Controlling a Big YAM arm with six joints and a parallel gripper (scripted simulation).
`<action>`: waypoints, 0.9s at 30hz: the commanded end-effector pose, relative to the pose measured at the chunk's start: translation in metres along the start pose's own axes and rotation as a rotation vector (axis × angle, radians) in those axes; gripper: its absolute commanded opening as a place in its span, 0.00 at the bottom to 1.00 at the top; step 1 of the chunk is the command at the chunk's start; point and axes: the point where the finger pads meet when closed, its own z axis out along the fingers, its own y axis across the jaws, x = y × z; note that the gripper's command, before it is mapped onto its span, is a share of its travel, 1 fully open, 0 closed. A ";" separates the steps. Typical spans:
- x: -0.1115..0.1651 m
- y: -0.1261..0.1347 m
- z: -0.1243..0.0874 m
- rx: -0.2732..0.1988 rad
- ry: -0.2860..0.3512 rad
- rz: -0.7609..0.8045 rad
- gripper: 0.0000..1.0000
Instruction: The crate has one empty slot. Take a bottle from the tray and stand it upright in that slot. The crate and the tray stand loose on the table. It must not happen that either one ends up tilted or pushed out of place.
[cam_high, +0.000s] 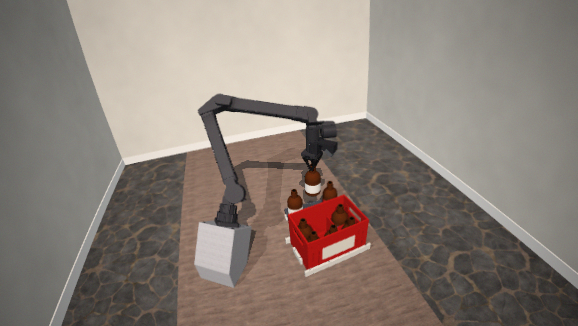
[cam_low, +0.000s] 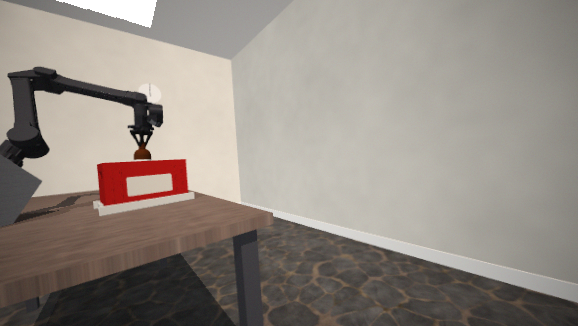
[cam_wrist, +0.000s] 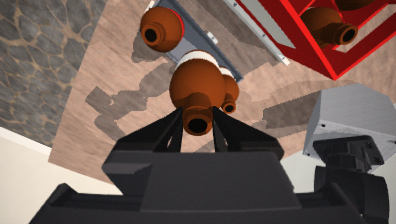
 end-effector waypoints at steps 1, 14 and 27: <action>-0.005 0.020 -0.036 -0.044 -0.067 -0.039 0.00; -0.004 0.019 -0.046 -0.044 -0.067 -0.039 0.00; -0.003 0.018 -0.059 -0.042 -0.068 -0.039 0.00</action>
